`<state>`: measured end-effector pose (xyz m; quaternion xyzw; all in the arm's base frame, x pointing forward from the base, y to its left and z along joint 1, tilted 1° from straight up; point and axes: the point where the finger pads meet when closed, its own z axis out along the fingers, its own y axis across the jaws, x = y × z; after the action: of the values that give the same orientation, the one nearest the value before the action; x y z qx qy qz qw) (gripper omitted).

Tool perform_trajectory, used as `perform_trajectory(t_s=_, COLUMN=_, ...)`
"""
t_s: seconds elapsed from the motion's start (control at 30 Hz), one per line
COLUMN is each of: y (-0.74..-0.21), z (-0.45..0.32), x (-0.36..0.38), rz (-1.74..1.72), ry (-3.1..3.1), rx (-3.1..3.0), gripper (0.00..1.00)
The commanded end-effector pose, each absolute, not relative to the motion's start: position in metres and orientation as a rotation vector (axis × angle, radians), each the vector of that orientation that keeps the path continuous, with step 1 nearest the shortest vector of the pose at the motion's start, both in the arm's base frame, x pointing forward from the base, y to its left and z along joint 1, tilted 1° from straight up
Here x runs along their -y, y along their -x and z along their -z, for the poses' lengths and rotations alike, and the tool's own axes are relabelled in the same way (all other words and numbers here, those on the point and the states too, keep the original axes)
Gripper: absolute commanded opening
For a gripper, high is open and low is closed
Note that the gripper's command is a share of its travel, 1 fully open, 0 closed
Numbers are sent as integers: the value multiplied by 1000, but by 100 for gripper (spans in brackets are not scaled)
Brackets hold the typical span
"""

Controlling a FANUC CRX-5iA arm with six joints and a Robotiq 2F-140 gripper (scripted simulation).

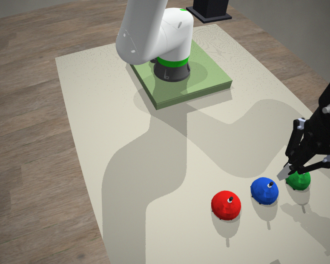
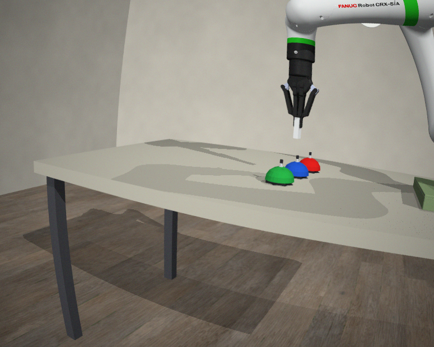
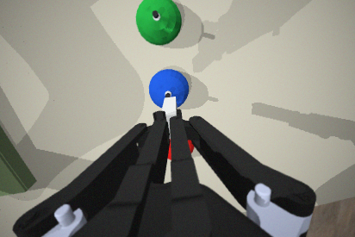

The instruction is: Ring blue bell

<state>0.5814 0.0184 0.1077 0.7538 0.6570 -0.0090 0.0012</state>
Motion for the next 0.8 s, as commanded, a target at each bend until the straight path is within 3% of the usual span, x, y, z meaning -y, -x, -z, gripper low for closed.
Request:
perform_trajectory(t_s=0.0, y=-582, z=-109, x=-19, rz=28, ry=-2366, rx=-2062, gripper=0)
perform_trajectory(t_s=0.77, y=-582, z=-119, x=-19, rz=28, ry=-2366, rx=-2062, gripper=0)
